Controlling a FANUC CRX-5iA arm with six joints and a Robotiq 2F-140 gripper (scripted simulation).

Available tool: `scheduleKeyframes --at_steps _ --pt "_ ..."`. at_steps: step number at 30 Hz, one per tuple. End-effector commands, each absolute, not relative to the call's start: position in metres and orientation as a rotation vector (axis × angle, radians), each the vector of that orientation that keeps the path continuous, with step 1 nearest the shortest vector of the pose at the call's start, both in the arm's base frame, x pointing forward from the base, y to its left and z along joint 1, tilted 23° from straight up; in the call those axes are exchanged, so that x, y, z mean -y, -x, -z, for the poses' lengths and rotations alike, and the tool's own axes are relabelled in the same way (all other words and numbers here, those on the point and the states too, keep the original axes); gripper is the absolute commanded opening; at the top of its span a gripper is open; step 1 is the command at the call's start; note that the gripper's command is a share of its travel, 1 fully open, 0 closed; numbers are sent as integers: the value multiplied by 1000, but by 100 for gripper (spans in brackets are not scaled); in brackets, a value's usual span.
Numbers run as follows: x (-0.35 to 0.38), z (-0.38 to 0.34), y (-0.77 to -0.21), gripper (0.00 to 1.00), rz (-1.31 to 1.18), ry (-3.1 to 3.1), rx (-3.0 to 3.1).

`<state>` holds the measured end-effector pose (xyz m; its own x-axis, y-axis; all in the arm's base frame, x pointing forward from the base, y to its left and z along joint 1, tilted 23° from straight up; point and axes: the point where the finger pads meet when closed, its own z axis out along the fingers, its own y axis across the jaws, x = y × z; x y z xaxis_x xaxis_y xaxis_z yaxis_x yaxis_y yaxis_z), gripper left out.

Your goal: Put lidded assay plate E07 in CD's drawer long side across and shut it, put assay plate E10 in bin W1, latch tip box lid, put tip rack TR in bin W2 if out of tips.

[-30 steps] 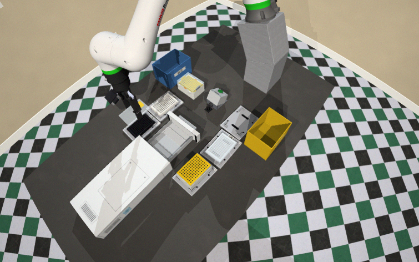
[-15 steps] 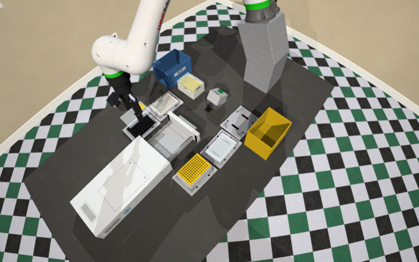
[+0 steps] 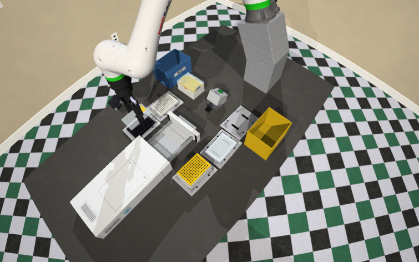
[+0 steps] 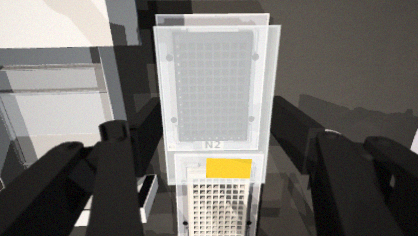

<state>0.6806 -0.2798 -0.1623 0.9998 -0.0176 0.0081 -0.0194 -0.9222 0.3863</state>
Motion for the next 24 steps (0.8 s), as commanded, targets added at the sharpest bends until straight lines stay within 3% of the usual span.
scheduleKeyframes --at_steps 1,24 --pt "281 165 -682 10 -9 -2744 26" --pt "292 191 -682 10 -9 -2744 26"
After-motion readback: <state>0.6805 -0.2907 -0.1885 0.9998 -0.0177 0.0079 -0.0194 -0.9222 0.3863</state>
